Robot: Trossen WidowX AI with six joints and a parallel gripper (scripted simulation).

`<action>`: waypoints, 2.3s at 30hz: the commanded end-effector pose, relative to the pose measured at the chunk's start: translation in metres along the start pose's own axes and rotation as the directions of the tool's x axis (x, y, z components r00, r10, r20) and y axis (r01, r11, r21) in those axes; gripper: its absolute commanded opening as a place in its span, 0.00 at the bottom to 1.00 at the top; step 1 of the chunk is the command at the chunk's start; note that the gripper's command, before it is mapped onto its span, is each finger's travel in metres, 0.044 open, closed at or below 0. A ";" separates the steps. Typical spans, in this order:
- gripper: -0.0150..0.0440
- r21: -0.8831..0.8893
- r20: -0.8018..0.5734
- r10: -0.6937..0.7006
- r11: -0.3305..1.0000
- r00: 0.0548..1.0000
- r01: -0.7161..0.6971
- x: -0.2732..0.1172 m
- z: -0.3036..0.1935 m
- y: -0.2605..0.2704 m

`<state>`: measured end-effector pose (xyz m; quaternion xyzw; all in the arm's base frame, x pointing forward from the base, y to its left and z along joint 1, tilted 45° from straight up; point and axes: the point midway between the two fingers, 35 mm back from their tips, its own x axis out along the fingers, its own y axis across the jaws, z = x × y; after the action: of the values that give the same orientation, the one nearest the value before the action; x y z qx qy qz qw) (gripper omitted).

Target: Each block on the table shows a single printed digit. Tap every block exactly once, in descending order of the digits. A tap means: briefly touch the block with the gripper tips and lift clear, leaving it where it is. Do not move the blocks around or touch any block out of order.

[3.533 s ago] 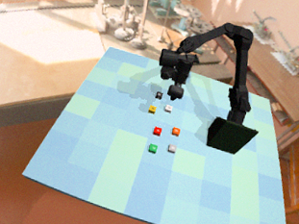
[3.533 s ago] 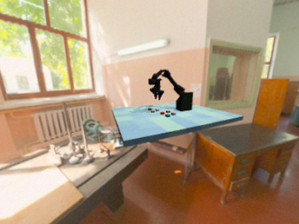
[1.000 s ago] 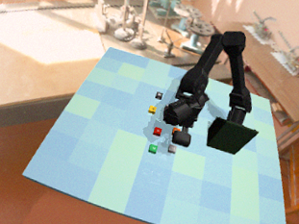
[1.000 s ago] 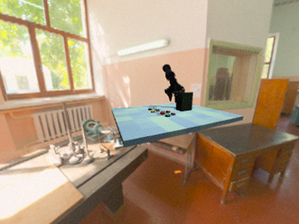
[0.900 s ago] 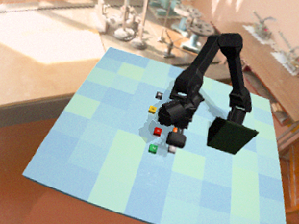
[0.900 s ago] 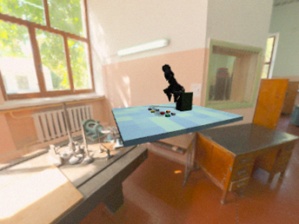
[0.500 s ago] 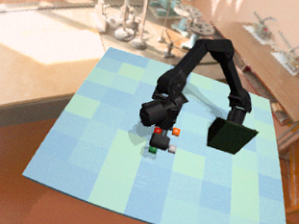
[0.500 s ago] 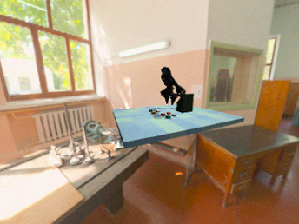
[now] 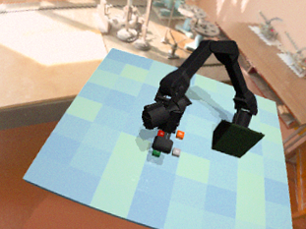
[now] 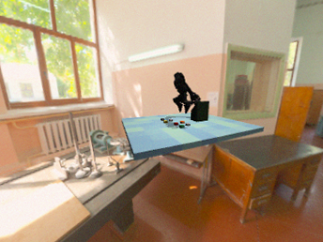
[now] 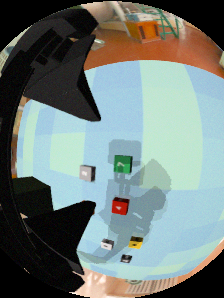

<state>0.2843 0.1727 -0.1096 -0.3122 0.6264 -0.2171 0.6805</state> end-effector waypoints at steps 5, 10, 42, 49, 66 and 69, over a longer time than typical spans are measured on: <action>0.93 -0.002 0.001 -0.010 1.000 1.000 0.010 0.000 0.012 -0.084; 0.93 -0.002 0.000 -0.011 1.000 1.000 0.011 0.001 0.012 -0.095; 0.93 -0.001 0.001 -0.018 1.000 1.000 0.018 -0.001 0.058 -0.221; 0.93 -0.001 0.001 -0.018 1.000 1.000 0.018 -0.001 0.058 -0.221; 0.93 -0.002 0.002 -0.016 1.000 1.000 0.016 -0.002 0.057 -0.271; 0.93 -0.001 0.001 -0.022 1.000 1.000 0.022 -0.003 0.049 -0.317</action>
<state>0.3655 -0.0038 0.0774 -0.3232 0.6260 -0.2114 0.6775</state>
